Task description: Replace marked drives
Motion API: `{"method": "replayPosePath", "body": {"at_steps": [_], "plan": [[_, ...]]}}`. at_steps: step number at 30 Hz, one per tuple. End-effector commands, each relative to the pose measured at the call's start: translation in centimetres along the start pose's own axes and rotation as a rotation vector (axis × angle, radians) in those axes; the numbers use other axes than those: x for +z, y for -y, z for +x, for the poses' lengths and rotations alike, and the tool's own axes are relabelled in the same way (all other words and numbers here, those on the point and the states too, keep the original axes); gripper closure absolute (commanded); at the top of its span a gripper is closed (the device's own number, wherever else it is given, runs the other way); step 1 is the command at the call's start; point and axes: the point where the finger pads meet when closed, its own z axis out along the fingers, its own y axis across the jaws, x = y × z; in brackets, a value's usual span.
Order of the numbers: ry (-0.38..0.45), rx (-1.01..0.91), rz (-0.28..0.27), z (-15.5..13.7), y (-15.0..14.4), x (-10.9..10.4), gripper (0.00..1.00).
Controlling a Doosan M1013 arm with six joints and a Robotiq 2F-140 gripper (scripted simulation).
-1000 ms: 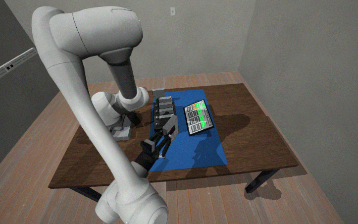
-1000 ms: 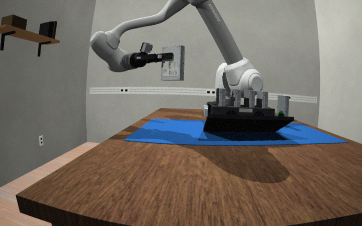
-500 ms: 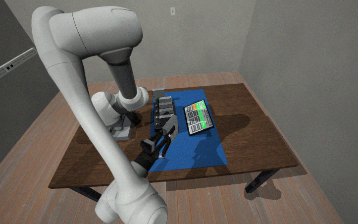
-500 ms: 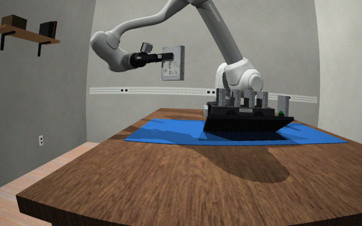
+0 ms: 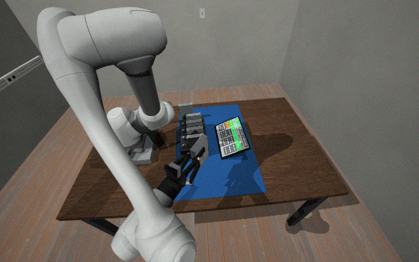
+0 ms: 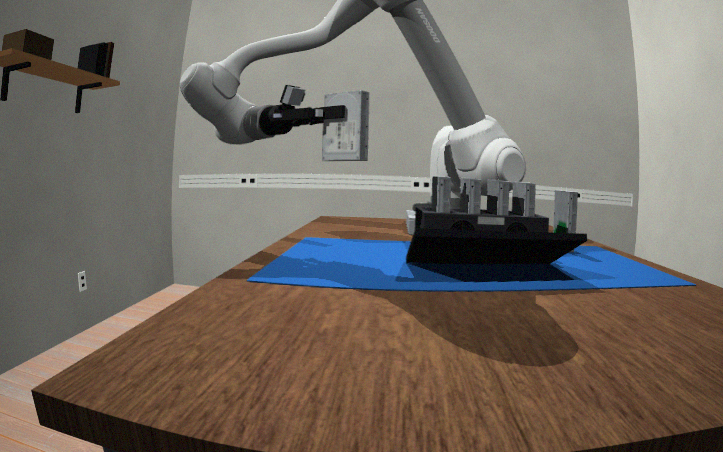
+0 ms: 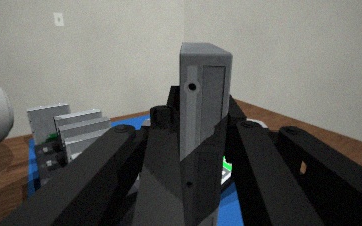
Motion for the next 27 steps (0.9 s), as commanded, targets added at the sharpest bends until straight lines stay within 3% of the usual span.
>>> {"method": "replayPosePath", "body": {"at_steps": [1, 27], "plan": [[0.000, -0.001, 0.000, 0.05, -0.01, -0.01, 0.90], [0.000, -0.001, 0.000, -0.58, -0.01, -0.01, 0.90]]}}
